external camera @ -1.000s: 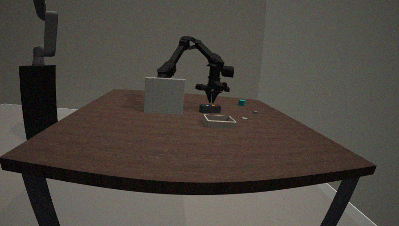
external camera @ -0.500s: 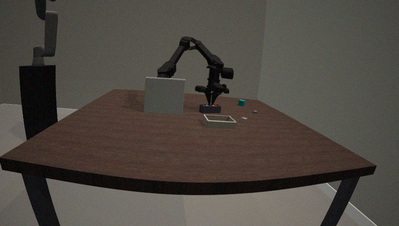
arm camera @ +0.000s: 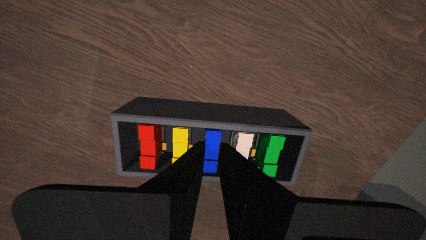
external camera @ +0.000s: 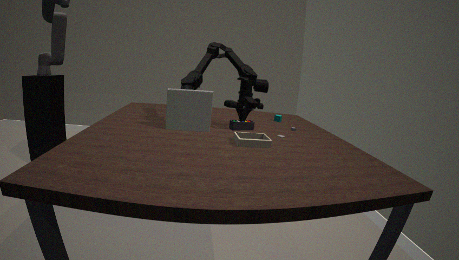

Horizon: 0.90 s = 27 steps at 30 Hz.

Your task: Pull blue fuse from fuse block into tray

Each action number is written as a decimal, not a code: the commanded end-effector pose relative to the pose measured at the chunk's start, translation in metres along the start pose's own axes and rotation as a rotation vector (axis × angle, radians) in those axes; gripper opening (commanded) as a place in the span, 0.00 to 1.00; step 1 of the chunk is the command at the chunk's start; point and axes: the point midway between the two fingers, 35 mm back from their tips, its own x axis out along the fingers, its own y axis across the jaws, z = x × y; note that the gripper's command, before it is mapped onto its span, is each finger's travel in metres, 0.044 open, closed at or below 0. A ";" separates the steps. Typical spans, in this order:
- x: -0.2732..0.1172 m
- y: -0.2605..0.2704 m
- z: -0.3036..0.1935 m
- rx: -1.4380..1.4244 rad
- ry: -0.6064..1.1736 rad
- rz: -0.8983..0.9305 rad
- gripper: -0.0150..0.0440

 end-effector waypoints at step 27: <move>-0.009 0.001 0.000 0.000 -0.001 0.001 0.25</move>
